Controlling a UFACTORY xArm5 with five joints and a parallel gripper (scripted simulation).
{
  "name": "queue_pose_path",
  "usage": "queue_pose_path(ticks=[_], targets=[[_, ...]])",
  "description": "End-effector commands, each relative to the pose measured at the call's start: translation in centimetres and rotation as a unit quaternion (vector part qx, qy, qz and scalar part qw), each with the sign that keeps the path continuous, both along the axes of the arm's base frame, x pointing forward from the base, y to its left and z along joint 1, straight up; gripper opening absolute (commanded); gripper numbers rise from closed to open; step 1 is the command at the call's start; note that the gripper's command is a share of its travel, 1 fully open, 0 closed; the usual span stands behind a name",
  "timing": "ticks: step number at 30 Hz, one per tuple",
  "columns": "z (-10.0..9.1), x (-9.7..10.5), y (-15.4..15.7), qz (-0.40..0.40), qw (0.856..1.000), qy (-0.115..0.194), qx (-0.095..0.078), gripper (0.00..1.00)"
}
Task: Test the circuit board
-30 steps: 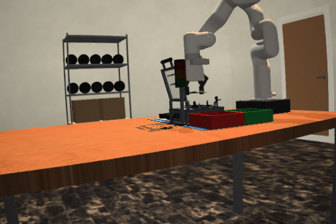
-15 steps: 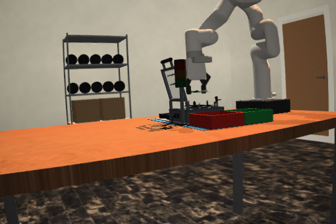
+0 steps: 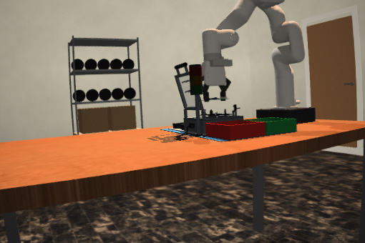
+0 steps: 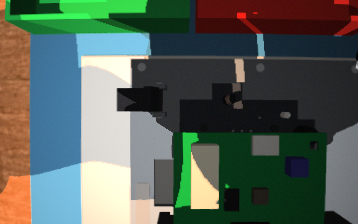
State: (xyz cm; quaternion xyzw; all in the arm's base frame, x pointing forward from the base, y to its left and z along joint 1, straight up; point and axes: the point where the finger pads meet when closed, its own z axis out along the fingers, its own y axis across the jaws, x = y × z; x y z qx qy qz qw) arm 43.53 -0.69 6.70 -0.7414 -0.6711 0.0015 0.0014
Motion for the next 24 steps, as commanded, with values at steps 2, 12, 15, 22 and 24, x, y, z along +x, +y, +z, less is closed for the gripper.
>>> queue_pose_path(ticks=[2,12,15,22,24], targets=[[0.16,0.34,0.43,0.000,1.000,-0.002,0.000,0.79],[0.22,0.68,1.16,0.000,1.000,-0.002,0.000,0.79],[0.22,0.70,1.21,0.000,1.000,-0.002,0.000,0.79],[0.22,0.70,1.21,0.000,1.000,-0.002,0.000,0.79],[0.22,0.70,1.21,0.000,1.000,-0.002,0.000,0.79]])
